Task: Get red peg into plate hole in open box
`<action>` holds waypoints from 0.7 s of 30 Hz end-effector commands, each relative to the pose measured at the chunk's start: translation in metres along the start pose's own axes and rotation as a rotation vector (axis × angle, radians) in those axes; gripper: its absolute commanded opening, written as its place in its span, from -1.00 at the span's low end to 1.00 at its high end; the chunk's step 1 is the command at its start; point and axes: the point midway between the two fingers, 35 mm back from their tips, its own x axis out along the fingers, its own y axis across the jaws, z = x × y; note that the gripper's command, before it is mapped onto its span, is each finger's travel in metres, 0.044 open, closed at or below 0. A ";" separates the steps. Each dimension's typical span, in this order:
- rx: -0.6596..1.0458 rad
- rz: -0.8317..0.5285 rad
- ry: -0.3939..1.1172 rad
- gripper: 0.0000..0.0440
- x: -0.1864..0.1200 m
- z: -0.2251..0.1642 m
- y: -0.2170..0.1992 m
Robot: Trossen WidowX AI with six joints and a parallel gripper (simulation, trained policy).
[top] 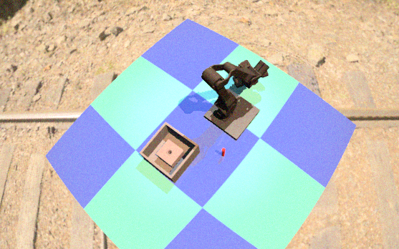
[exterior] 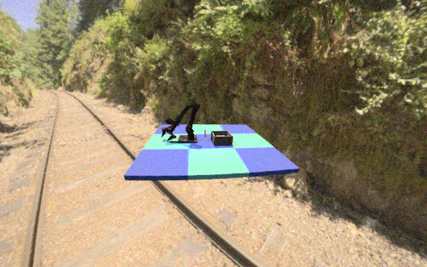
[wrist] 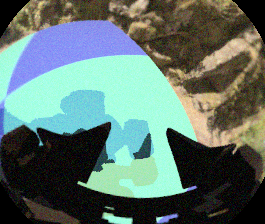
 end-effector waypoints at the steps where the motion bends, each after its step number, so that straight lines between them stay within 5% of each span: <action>1: 0.007 -0.018 0.002 0.91 -0.002 0.000 -0.005; 21: 0.630 -0.278 0.112 1.00 -0.055 -0.045 -0.074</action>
